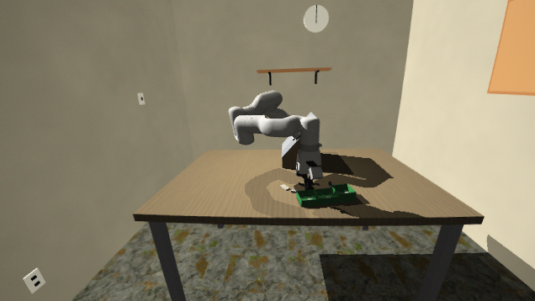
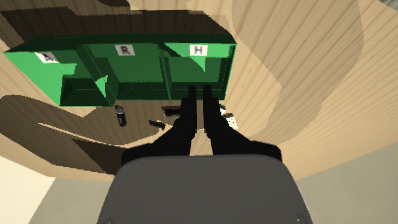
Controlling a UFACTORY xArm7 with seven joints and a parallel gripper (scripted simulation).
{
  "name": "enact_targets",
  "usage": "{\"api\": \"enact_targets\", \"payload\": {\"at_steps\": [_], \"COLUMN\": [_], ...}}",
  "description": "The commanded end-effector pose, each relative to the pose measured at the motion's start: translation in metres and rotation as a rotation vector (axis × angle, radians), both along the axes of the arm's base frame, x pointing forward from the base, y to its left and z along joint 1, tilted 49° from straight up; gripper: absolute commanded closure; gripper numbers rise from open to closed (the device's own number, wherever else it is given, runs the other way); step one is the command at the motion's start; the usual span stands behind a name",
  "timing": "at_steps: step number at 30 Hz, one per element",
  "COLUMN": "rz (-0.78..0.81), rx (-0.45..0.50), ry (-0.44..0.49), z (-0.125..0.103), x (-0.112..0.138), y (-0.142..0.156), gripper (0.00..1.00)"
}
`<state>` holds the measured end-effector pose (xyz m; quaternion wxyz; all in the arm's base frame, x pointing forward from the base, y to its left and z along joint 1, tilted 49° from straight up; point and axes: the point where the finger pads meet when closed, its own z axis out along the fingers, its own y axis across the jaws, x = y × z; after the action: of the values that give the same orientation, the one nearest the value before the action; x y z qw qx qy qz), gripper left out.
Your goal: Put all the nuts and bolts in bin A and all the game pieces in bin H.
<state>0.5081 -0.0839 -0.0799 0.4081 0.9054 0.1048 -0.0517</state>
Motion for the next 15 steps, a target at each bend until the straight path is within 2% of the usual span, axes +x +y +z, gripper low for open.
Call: {"api": "enact_targets", "payload": {"at_steps": [1,6,15], "rz": [0.001,0.001,0.001], "rx": [0.001,0.001,0.001], "ry": [-0.001,-0.001,-0.001], "z": [0.003,-0.008,-0.041], "x": [0.0,-0.003,-0.012], "y": [0.003,0.013,0.042], "gripper": [0.93,0.93,0.93]}}
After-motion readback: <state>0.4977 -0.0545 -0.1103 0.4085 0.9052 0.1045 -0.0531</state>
